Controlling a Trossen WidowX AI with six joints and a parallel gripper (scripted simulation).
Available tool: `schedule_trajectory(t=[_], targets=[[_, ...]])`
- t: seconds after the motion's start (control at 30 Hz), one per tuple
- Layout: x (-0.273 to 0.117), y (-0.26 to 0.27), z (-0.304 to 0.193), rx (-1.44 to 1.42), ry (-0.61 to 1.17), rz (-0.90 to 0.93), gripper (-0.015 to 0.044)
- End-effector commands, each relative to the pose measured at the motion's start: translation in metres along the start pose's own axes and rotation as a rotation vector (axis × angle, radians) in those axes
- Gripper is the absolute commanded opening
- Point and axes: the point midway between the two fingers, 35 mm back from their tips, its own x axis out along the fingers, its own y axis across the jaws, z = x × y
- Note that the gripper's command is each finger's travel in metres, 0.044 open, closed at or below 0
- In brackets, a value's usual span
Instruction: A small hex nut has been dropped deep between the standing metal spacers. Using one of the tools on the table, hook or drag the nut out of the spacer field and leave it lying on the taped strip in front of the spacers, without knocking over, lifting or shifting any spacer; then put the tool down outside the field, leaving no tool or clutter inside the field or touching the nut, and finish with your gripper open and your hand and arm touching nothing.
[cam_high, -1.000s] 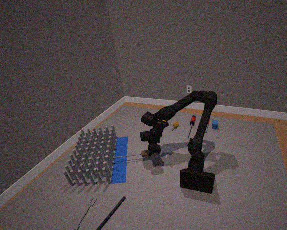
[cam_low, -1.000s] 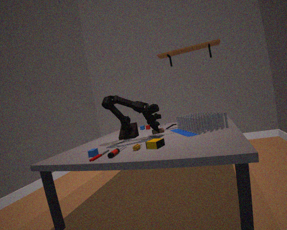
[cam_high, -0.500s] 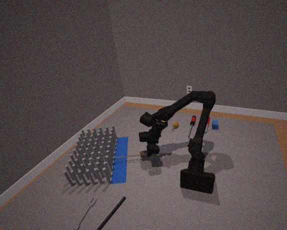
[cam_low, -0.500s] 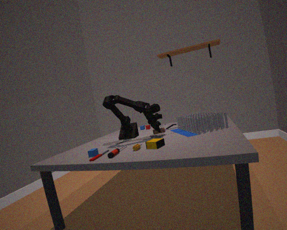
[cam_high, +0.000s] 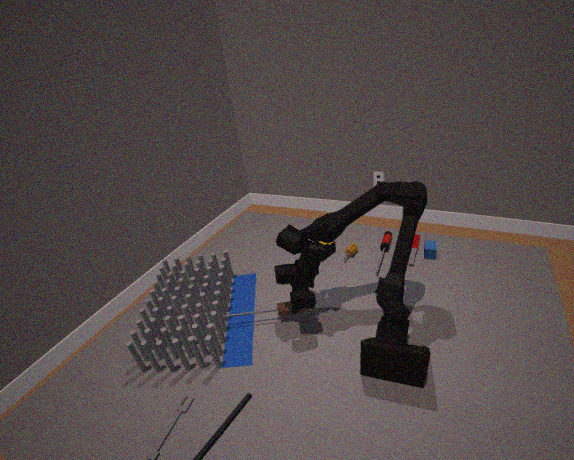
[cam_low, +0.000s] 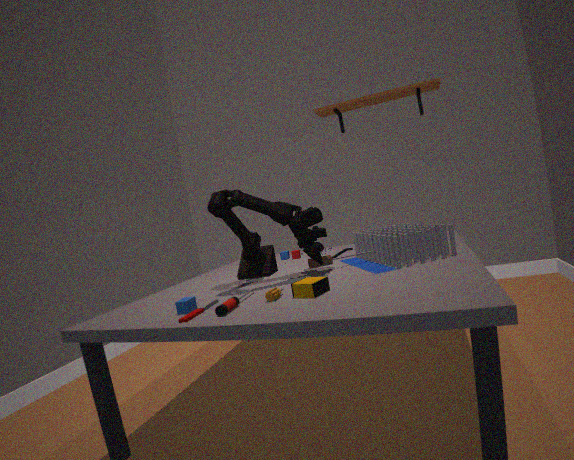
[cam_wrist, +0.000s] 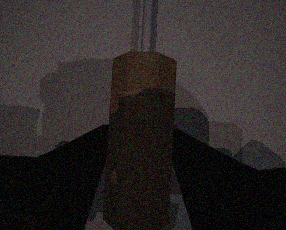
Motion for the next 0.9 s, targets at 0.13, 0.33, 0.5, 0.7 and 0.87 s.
schedule_trajectory(t=[0.13,0.33,0.5,0.7,0.87], targets=[[0.001,-0.001,0.007,0.006,-0.008,-0.005,0.0000],[0.002,-0.001,0.010,0.006,-0.009,-0.005,0.0000],[0.004,-0.001,0.013,0.007,-0.009,-0.005,0.0000],[0.005,-0.002,0.016,0.007,-0.009,-0.005,0.0000],[0.006,-0.002,0.019,0.007,-0.009,-0.005,0.0000]])
